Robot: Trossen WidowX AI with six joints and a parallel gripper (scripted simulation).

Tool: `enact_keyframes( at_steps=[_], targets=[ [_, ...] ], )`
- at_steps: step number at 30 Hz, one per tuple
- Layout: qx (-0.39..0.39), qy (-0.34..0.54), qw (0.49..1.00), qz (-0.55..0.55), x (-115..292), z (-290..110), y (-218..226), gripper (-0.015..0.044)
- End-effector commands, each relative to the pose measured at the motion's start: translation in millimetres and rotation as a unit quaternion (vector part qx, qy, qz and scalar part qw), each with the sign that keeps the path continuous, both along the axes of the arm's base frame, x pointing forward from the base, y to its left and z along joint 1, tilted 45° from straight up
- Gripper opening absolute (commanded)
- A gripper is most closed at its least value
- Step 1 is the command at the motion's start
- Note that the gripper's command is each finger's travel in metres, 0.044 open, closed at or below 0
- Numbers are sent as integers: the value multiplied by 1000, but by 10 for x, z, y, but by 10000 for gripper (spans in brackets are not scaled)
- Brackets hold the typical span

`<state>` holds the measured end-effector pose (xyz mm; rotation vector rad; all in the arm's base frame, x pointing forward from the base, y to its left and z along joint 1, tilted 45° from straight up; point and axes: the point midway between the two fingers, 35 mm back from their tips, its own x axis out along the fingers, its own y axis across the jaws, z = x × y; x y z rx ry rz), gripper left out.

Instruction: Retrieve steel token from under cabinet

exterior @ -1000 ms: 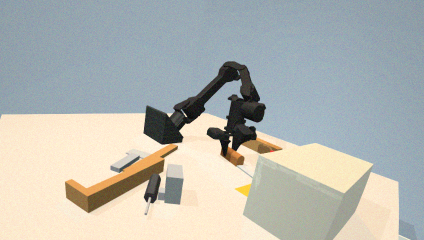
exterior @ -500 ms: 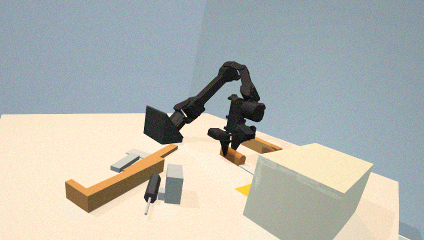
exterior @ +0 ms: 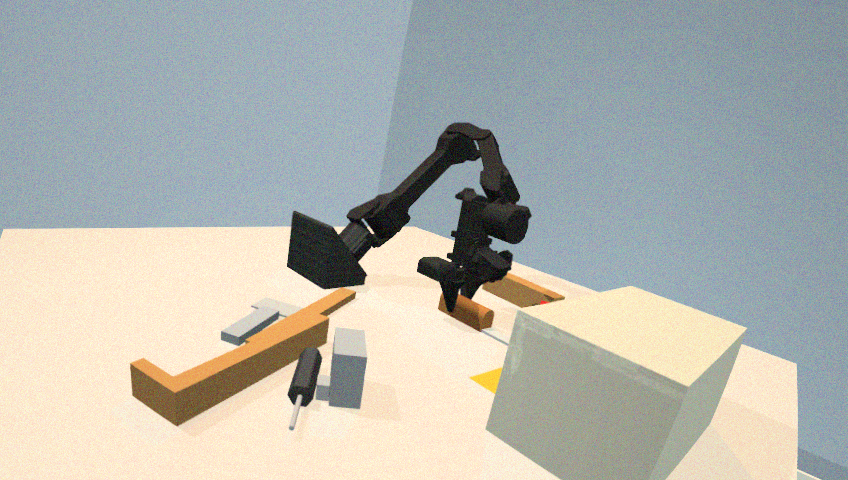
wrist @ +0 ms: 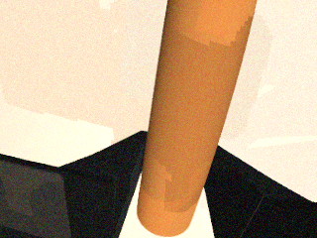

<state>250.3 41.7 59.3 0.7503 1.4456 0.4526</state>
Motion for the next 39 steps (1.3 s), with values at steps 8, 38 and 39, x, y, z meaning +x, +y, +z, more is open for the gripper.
enact_keyframes(
  at_steps=[8, 38, 39],
  targets=[
    [-4, -30, 999, 30, -2, 7, 0, 0],
    [-15, -111, 987, 114, -8, 16, 1, 0],
    [-16, -114, 986, 117, -8, 16, 1, 0]
  ],
)
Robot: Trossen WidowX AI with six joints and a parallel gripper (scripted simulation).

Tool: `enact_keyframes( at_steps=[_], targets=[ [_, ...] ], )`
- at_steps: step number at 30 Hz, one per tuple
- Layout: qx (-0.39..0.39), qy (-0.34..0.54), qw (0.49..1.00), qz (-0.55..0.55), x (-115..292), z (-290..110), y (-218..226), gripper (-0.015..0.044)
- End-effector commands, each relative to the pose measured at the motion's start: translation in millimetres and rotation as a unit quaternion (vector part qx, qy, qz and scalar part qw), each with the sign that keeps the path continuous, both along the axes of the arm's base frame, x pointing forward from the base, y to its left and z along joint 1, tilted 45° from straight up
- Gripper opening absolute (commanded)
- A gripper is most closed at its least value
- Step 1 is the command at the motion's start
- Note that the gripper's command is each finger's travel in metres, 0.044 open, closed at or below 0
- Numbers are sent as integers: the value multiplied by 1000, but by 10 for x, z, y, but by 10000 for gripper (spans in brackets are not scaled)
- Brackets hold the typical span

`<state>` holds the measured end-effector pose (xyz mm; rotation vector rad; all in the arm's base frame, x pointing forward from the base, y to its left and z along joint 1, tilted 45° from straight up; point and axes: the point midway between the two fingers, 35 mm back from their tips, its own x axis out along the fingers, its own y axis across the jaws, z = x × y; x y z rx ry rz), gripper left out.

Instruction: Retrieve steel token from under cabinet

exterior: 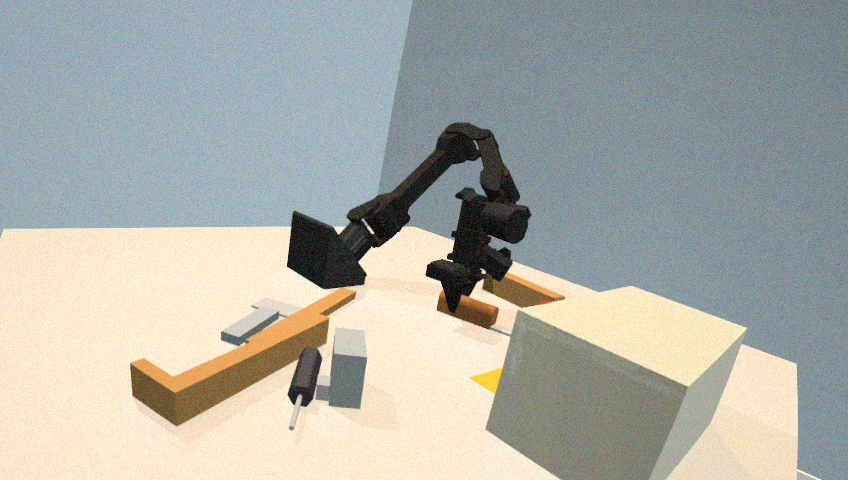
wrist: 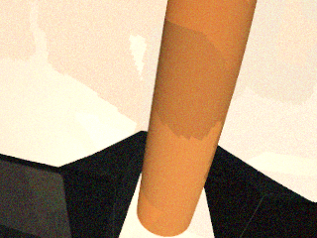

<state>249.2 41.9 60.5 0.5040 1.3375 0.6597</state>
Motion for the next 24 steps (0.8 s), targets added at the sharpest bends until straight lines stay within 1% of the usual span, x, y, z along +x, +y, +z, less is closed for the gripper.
enact_keyframes(
  at_steps=[1, 17, 24],
  targets=[
    [-1, -11, 1000, 10, 3, 5, -1, 0],
    [-8, -55, 997, 55, 1, 10, 0, 0],
    [-9, -59, 996, 60, 20, -37, -53, 0]
  ],
)
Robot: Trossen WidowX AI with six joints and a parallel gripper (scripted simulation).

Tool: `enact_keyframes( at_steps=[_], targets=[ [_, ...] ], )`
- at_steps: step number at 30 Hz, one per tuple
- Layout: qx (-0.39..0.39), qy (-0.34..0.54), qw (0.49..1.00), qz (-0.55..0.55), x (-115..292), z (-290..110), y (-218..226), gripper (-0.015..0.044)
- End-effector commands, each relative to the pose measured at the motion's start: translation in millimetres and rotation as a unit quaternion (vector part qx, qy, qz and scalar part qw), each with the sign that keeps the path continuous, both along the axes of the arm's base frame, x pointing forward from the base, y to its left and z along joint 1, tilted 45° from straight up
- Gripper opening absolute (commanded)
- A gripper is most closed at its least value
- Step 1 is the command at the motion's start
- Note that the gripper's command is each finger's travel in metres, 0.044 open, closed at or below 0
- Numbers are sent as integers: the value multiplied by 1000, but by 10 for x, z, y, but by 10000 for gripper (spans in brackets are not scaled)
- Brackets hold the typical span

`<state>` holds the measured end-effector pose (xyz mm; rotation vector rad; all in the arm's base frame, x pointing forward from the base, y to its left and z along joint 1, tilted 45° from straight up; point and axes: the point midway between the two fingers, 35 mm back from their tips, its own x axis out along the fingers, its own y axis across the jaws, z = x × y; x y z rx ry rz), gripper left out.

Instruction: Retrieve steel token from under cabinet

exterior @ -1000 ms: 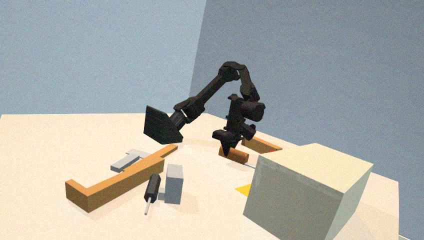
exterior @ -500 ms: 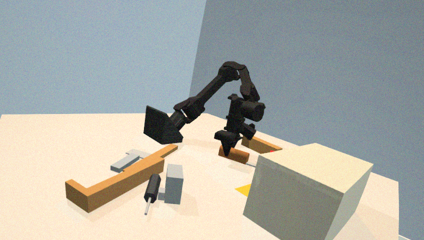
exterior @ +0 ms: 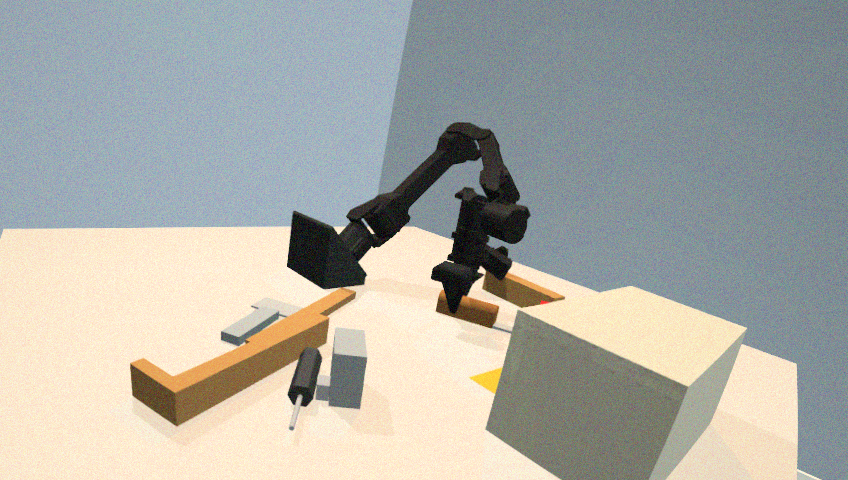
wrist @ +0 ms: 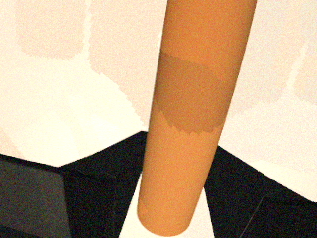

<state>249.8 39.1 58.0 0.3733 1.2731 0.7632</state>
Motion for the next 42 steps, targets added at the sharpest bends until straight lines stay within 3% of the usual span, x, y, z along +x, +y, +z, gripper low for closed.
enact_keyframes(
  at_steps=[1, 42],
  targets=[
    [-1, -4, 1000, 1, 16, -19, -33, 0],
    [-4, -13, 1000, 11, 110, -306, -348, 0]
  ],
)
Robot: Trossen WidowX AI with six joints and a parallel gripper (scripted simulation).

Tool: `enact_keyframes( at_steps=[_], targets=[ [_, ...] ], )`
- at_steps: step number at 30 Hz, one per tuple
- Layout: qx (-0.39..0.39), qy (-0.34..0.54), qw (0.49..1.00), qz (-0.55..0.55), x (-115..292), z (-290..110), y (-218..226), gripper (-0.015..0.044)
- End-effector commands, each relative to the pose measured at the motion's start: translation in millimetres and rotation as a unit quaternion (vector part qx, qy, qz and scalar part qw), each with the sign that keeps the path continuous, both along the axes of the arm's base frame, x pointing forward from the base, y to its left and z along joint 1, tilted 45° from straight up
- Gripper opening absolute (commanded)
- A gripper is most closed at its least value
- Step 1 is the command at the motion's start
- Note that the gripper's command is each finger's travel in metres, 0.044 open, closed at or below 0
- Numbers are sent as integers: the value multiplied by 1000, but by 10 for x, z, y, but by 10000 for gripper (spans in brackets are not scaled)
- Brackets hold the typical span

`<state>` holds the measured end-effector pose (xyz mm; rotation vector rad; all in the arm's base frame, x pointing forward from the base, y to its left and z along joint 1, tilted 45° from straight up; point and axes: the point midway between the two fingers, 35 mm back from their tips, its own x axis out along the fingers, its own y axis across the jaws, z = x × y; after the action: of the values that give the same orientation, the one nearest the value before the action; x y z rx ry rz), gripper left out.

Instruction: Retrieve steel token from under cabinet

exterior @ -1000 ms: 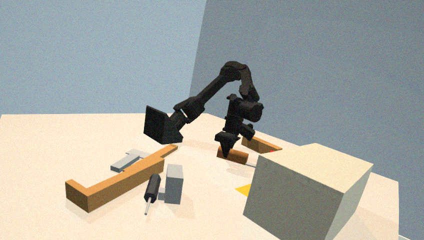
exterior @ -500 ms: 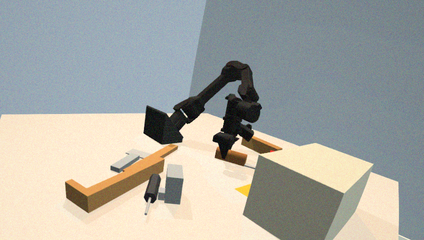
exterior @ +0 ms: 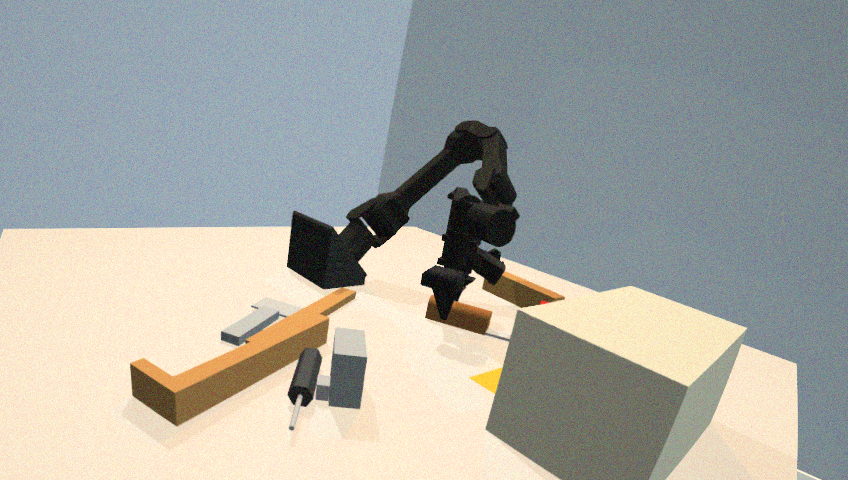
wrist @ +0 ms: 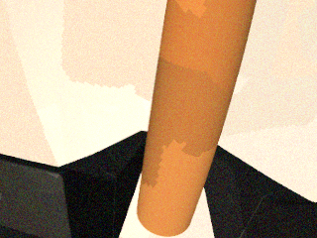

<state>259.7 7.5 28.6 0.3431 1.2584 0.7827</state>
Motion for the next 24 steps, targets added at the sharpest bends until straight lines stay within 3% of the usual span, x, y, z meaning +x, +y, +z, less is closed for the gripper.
enact_keyframes(
  at_steps=[1, 24],
  targets=[
    [-1, -1, 1000, -2, 14, -20, -39, 0],
    [-2, -2, 1000, -1, -7, -213, -238, 0]
  ],
)
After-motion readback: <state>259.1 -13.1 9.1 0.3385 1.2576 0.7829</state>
